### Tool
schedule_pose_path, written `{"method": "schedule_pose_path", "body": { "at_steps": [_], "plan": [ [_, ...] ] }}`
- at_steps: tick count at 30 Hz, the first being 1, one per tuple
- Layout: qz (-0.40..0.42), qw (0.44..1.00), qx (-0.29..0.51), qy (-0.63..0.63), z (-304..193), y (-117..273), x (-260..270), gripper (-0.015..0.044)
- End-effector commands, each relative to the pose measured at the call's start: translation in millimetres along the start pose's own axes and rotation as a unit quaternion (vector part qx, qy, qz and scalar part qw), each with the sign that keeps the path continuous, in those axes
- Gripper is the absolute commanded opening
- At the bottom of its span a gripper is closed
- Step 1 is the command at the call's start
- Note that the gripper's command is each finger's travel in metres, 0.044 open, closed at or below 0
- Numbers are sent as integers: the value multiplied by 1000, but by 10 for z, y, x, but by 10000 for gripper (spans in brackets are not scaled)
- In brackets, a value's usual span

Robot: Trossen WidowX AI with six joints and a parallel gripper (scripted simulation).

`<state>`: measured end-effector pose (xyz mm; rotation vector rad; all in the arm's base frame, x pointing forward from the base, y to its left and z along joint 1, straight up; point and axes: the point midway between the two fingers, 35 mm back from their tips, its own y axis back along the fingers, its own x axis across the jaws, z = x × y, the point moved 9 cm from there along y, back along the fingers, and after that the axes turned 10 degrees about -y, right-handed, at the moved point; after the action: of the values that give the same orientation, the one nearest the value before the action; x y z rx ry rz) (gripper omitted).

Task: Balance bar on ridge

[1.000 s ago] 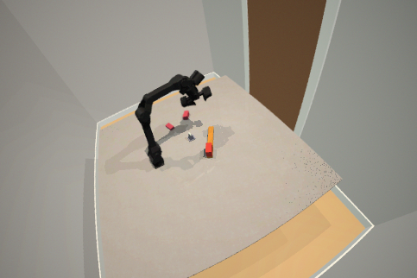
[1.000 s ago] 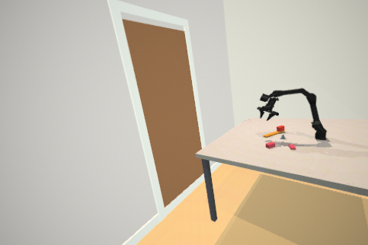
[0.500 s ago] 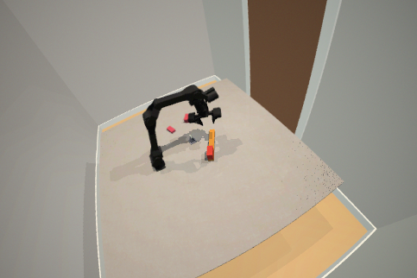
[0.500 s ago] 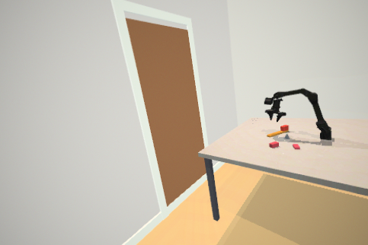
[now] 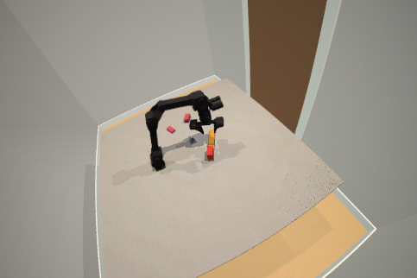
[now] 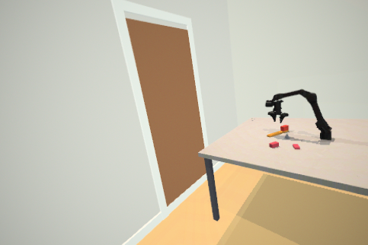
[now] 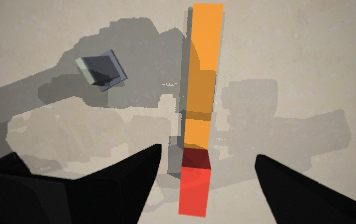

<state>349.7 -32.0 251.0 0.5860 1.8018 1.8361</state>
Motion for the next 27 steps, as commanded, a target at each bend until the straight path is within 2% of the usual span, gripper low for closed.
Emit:
{"method": "schedule_pose_path", "body": {
  "at_steps": [1,11,27],
  "plan": [
    [5,1000,7,2,-5,-222,-20,315],
    [5,1000,7,2,-30,-831,13,315],
    [5,1000,7,2,-32,-977,14,315]
  ]
}}
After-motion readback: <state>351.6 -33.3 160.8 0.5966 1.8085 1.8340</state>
